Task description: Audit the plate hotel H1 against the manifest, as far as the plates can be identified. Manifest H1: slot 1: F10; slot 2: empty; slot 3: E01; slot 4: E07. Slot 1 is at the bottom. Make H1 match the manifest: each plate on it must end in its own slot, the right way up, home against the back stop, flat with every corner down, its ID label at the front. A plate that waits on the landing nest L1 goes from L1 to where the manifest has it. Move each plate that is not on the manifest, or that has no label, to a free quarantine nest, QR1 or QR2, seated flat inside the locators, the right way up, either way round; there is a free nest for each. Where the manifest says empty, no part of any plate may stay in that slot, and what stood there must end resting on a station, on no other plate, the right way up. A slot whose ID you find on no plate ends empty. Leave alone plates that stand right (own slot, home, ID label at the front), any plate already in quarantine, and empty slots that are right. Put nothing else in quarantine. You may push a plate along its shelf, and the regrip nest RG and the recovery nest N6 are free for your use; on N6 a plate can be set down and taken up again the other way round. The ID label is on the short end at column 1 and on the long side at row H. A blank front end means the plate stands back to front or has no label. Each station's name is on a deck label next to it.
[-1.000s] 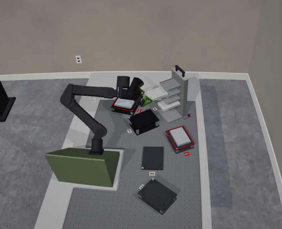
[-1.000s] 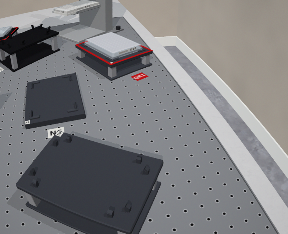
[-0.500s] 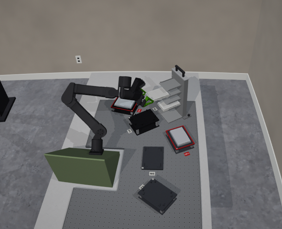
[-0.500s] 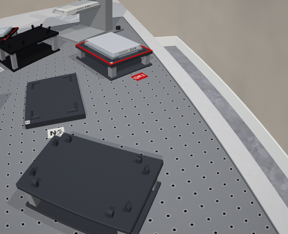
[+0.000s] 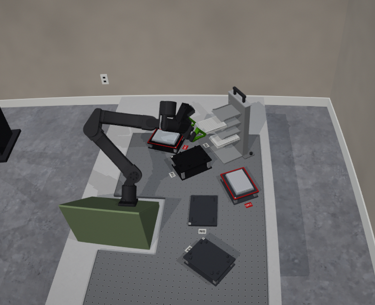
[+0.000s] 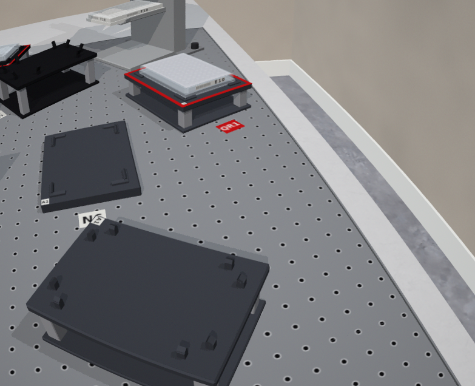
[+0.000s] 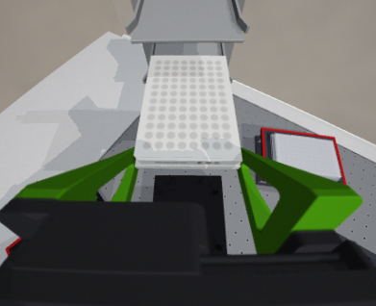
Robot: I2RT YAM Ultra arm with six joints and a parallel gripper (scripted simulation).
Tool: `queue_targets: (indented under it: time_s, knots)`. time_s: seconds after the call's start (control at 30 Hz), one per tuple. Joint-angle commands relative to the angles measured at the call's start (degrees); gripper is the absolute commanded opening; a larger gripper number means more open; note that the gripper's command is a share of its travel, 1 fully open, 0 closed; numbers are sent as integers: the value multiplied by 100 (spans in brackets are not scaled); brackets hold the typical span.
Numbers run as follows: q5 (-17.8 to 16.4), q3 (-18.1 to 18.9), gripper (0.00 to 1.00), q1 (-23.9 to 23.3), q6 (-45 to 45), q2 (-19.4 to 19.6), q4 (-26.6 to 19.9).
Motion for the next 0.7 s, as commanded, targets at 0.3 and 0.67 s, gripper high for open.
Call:
queue_targets:
  time_s: [0.3,0.67]
  knots:
    - [216,169,86,76,5,177,173]
    - [291,239,86,151,6,325,253]
